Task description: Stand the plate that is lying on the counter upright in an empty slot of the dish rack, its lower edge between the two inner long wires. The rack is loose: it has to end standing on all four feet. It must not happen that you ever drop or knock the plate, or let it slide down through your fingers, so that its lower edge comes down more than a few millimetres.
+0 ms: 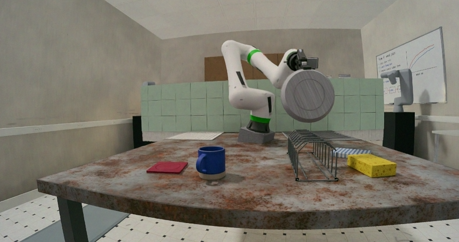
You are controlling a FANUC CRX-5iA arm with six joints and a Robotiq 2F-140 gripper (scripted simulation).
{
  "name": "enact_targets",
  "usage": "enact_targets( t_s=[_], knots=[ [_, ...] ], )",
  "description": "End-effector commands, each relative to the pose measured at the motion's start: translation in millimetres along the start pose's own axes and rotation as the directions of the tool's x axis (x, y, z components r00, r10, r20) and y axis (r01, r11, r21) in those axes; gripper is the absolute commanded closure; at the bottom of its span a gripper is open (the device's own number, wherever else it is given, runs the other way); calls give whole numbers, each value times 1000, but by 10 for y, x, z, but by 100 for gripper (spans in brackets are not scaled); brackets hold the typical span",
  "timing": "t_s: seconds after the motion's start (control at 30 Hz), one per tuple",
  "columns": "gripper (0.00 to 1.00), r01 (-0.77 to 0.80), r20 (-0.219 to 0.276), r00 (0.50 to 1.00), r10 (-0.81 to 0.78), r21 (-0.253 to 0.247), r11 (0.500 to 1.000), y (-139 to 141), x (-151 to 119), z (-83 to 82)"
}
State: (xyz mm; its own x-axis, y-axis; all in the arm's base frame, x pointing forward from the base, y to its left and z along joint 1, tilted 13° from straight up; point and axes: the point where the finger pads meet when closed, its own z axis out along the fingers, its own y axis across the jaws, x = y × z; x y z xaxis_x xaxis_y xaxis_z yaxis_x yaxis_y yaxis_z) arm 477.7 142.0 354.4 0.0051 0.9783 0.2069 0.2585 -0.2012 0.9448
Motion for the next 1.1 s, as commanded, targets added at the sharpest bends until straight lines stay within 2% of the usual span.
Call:
enact_targets(
  t_s=[0.0, 0.5, 1.07],
  knots=[
    [90, 0, 0, 1000, 0, -1, 1000, 7, 1, -1],
    [90, -1, 0, 1000, 1, 2, 1000, -8, 1, 5],
    [90, -1, 1, 1000, 1, 40, 999, -184, 1, 74]
  ],
)
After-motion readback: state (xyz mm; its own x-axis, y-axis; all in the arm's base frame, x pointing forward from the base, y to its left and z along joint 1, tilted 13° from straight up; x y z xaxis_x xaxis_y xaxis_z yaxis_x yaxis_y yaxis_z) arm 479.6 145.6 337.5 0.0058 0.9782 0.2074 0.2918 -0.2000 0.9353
